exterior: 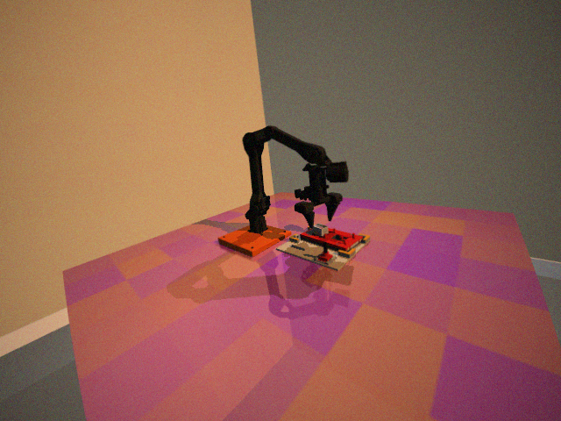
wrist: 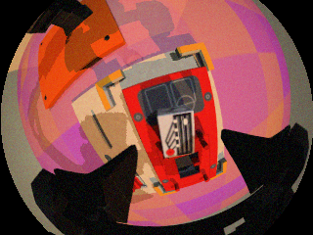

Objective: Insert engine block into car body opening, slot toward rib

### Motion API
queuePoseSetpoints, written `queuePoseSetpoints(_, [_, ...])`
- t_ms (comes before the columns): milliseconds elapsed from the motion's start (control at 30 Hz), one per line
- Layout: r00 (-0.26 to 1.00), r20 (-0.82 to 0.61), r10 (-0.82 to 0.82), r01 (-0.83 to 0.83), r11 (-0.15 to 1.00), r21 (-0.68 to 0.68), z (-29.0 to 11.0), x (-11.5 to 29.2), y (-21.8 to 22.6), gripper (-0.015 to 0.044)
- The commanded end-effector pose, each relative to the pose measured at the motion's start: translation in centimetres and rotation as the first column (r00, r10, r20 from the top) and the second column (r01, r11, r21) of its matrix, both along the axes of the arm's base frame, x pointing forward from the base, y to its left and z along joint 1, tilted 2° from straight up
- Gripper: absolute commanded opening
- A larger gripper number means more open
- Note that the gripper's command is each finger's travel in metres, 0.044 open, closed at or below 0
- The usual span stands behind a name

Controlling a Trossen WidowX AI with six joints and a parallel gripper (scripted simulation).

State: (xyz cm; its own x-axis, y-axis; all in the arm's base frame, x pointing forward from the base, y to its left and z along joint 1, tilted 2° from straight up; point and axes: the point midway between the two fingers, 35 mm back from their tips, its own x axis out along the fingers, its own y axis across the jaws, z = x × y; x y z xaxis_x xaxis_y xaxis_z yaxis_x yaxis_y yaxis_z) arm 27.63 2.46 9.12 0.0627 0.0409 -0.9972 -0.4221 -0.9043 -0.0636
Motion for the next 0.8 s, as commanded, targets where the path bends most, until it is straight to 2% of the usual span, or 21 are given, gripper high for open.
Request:
queuePoseSetpoints(0, [1.000, -0.010, 0.005, -0.005, 1.000, -0.004, -1.01, -0.24, -0.03, 0.0440])
queuePoseSetpoints(200, [1.000, -0.010, 0.005, -0.005, 1.000, -0.004, -1.72, -0.27, -0.01, 0.0440])
queuePoseSetpoints(567, [1.000, -0.010, 0.005, -0.005, 1.000, -0.004, -1.72, -0.27, -0.01, 0.0151])
queuePoseSetpoints(767, [1.000, -0.010, 0.005, -0.005, 1.000, -0.004, -1.72, -0.27, -0.01, 0.0111])
